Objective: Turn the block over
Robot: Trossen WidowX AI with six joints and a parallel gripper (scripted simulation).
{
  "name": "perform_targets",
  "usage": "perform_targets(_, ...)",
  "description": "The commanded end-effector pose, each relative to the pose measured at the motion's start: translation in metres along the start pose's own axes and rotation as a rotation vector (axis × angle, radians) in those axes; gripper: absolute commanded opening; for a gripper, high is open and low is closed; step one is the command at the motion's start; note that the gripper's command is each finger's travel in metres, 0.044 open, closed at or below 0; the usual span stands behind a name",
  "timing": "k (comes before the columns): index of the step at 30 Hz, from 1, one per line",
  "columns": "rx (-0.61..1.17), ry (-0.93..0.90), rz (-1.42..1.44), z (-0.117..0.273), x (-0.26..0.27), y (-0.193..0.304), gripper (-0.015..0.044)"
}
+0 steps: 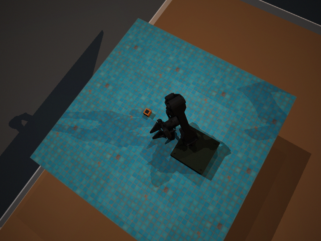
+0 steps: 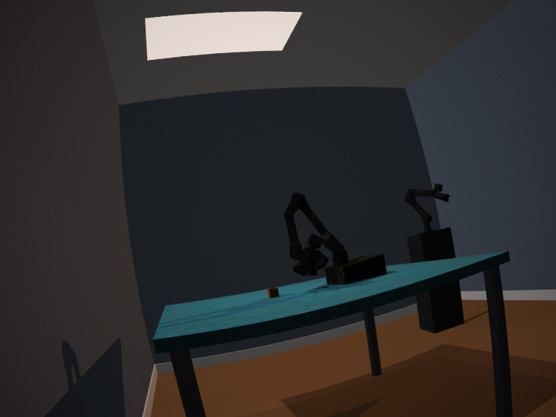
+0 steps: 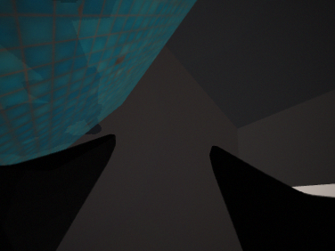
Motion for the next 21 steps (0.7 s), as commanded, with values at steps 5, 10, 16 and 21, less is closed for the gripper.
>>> perform_targets(5,-0.198,0.196,0.381,-0.005,0.011,-0.001,0.044)
perform_targets(10,-0.468,0.49,0.918,-0.008,0.036,0.005,0.044)
perform_targets(16,-0.792,0.864,1.517,-0.01,0.075,0.034,0.044)
perform_targets(21,-1.088,1.185,1.927,-0.016,0.106,0.081,0.044)
Point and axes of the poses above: the point midway between the two fingers, 35 mm back from their tips, its own z axis back along the fingers, its own x axis across the jaws, y = z × x, the point moved 5 cm from there along z, back along the fingers, and after that the axes turned 14 degrees about z, right-handed, at the moved point
